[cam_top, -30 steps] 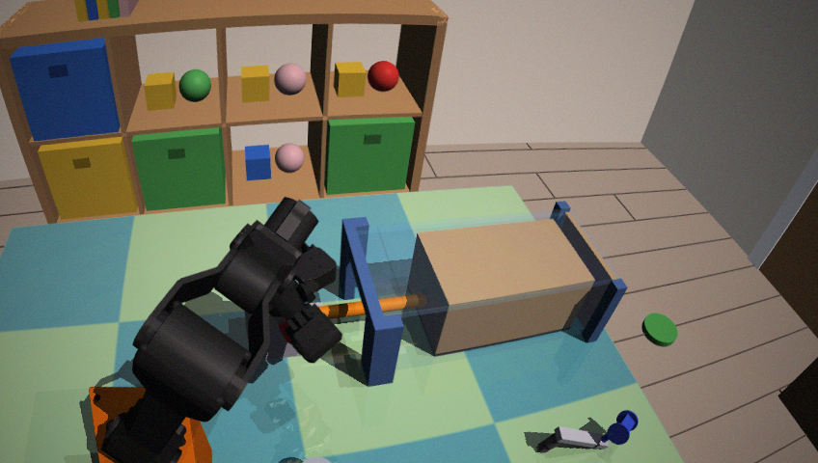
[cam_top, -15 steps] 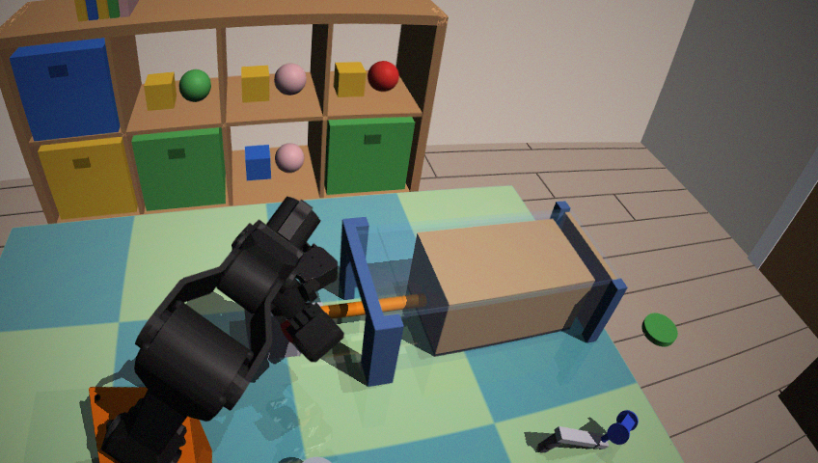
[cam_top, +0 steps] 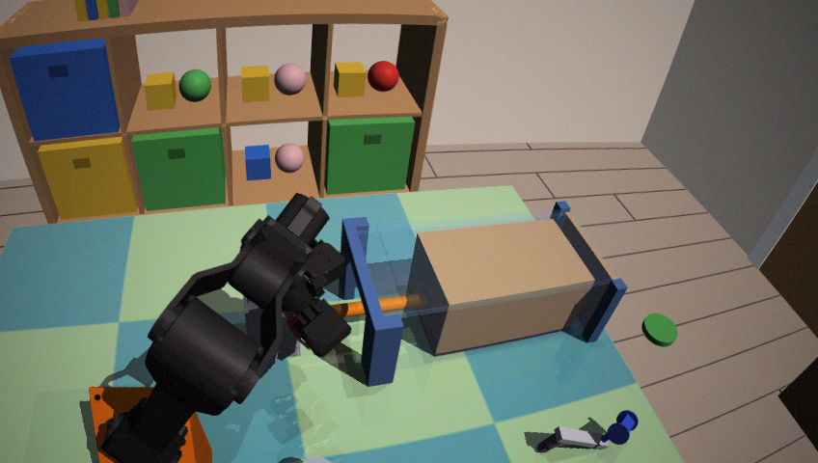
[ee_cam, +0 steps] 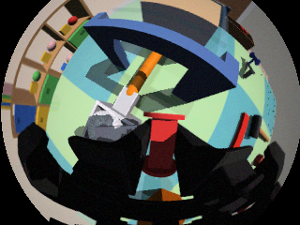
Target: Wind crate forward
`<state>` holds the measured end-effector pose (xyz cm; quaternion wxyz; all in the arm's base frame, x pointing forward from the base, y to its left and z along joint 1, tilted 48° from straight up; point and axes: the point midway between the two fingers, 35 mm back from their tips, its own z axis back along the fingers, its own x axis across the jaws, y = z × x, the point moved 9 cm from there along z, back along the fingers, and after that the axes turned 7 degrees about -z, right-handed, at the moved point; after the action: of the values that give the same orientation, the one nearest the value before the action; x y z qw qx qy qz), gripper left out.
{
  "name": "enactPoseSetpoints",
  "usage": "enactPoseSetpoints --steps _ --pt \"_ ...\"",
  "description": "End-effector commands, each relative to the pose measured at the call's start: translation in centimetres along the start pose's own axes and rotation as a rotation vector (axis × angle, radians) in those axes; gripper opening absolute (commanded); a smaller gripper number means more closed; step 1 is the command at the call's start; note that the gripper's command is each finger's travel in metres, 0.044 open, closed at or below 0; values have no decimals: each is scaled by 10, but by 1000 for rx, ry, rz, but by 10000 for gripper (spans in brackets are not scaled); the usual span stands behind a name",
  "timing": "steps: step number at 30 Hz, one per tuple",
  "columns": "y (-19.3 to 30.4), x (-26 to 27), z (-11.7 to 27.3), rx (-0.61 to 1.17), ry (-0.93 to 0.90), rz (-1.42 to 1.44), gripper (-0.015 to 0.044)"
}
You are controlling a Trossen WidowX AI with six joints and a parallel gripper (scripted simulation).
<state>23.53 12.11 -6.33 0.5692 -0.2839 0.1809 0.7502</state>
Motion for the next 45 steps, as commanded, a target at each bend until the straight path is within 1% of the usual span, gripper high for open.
enactPoseSetpoints --steps 1,45 --pt "-4 3 -5 5 4 5 0" --pt "-43 33 -24 2 3 3 0"
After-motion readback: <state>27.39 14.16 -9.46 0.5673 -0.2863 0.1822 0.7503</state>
